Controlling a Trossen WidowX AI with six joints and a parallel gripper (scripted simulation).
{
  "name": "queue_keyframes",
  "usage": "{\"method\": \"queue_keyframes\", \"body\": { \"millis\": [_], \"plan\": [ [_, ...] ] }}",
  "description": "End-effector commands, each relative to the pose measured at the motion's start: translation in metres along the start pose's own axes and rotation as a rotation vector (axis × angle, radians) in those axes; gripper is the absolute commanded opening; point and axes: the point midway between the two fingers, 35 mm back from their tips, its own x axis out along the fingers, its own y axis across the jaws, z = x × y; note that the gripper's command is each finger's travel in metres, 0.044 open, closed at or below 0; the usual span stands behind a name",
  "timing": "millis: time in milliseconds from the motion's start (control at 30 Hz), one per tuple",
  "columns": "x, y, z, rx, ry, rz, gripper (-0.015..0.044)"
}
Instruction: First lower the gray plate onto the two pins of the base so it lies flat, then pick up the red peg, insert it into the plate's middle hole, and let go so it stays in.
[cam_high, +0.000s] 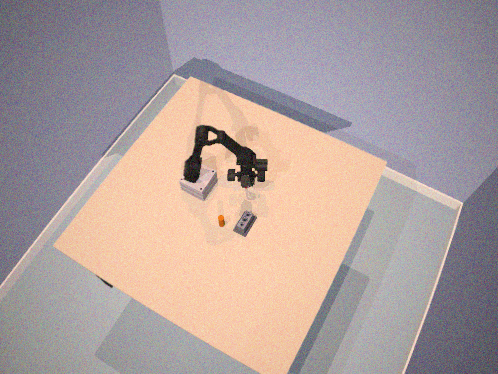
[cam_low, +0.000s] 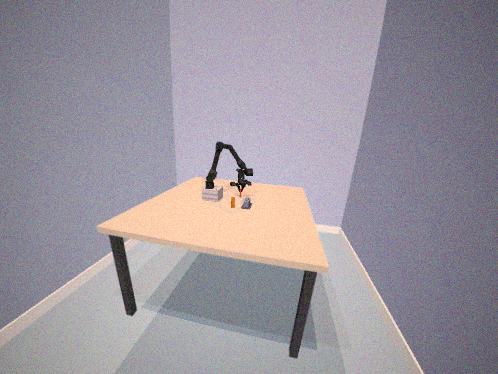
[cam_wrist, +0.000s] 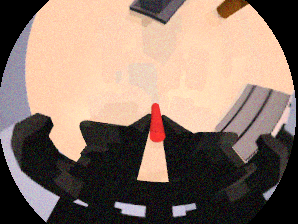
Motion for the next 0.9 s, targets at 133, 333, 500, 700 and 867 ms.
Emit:
{"method": "queue_keyframes", "body": {
  "millis": [133,333,500,700,867],
  "plan": [
    [-0.018,0.003,0.000,0.001,-0.002,0.002,0.0000],
    [-0.036,0.006,0.000,0.001,-0.002,0.002,0.0000],
    [-0.052,0.007,0.000,0.001,-0.002,0.002,0.0000],
    [-0.071,0.008,0.000,0.001,-0.002,0.002,0.0000],
    [-0.071,0.008,0.000,0.000,0.000,-0.002,0.0000]
  ]
}}
